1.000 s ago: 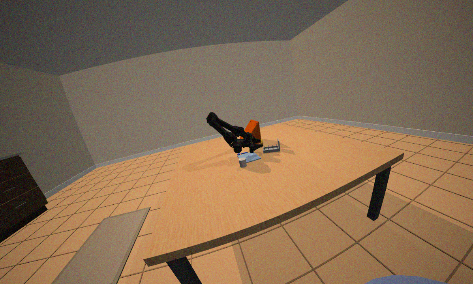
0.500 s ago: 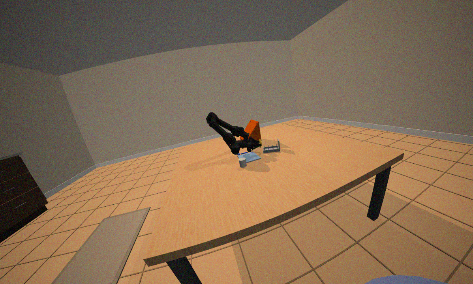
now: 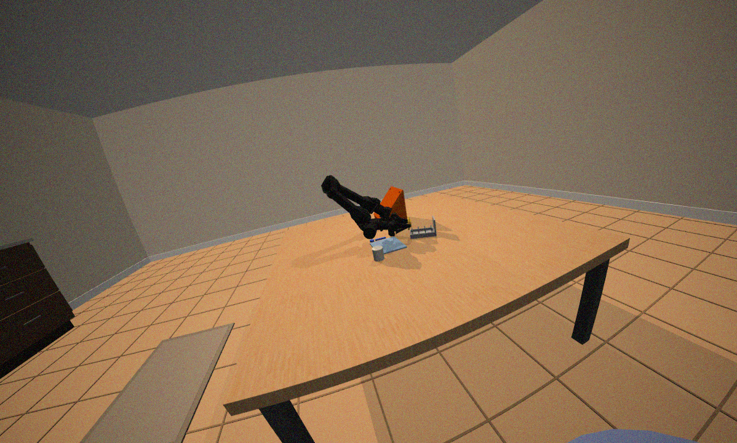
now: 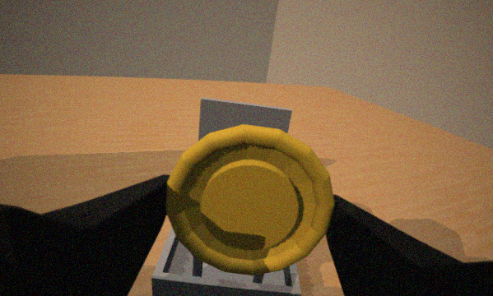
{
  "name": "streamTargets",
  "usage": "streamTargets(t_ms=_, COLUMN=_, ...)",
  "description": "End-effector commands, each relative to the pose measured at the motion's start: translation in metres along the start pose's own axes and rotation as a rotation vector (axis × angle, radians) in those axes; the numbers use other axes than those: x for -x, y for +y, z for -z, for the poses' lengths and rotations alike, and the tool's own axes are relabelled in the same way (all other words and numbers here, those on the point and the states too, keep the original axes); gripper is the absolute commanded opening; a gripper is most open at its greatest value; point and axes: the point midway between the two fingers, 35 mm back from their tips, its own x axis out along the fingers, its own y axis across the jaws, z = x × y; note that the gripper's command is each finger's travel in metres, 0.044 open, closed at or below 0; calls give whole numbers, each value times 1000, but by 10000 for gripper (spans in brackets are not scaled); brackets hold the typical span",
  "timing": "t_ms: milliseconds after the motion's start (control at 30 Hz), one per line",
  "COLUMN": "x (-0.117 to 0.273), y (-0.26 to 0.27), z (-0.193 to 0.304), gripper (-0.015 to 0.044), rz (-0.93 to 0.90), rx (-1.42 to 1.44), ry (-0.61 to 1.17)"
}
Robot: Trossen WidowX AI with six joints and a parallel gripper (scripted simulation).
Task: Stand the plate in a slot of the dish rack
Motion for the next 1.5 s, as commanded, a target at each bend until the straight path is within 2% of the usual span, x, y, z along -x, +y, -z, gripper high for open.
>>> streamTargets(t_ms=0, x=-10, y=3, z=0, gripper=0, rz=-7, rx=-3, ry=-2)
streamTargets(t_ms=633, x=-30, y=4, z=-2, gripper=0, rz=2, rx=13, ry=-7)
streamTargets(t_ms=900, x=-32, y=5, z=19, gripper=0, rz=8, rx=21, ry=-8)
streamTargets(t_ms=1367, x=-31, y=6, z=16, gripper=0, rz=5, rx=11, ry=2)
streamTargets(t_ms=1467, x=-31, y=6, z=16, gripper=79, rz=5, rx=17, ry=1)
